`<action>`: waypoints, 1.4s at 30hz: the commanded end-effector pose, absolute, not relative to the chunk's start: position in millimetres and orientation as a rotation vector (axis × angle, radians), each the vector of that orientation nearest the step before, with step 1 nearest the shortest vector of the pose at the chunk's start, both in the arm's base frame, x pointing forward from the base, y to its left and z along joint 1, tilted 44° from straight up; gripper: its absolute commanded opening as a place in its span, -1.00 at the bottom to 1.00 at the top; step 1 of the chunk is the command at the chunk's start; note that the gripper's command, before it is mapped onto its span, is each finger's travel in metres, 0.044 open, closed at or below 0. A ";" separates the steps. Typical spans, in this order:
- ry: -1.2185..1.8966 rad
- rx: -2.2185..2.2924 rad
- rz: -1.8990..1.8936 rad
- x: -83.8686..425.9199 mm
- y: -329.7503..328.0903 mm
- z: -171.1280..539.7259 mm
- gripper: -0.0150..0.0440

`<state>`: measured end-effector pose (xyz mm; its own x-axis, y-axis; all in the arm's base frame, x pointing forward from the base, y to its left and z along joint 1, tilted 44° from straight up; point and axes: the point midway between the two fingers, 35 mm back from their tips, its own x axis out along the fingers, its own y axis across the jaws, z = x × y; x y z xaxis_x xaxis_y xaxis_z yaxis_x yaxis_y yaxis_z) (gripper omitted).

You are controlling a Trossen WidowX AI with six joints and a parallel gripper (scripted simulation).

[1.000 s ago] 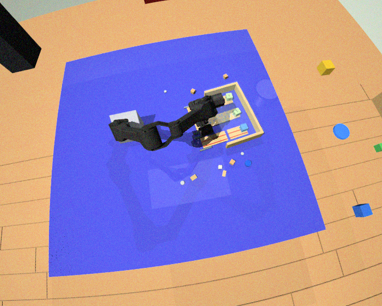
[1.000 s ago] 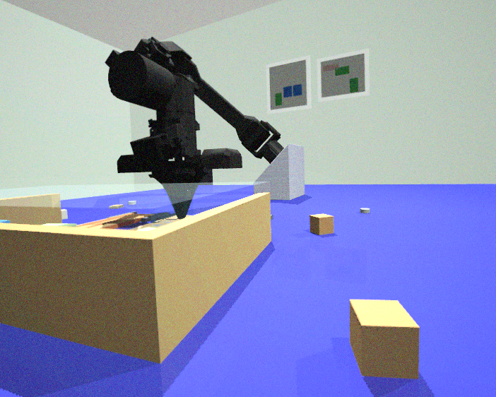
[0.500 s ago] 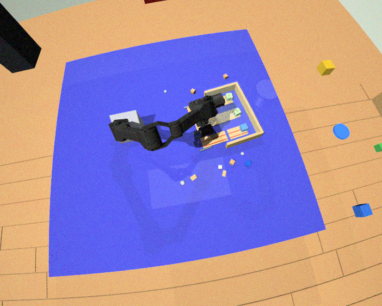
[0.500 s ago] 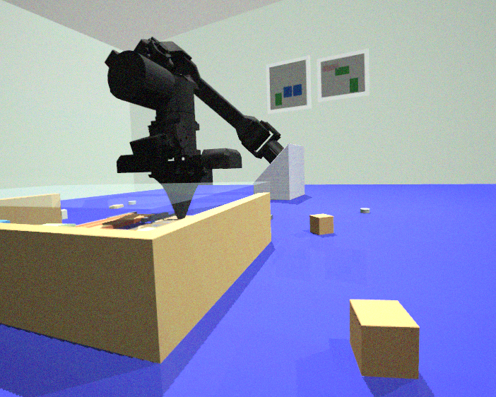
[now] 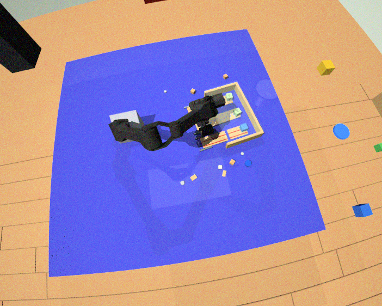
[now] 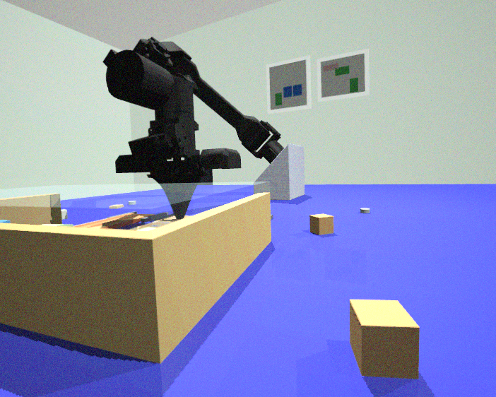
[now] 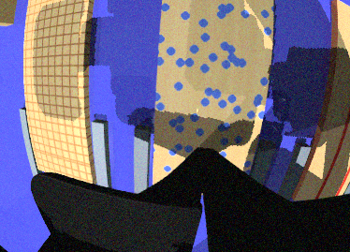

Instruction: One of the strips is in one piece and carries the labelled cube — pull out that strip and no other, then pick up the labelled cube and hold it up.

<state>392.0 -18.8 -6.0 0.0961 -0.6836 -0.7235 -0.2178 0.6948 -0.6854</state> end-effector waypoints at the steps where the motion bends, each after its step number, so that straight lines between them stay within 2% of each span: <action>1: 1.475 -0.795 -0.410 393.1 -22.3 -8.5 -0.49; 17: 1.475 -0.795 -0.410 396.0 -23.5 -8.9 -0.49; 42: 1.477 -0.796 -0.410 359.6 -30.5 -7.6 -0.49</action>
<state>369.3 -24.8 -5.2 0.1090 -0.6835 -0.7218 -0.2132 0.6932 -0.6885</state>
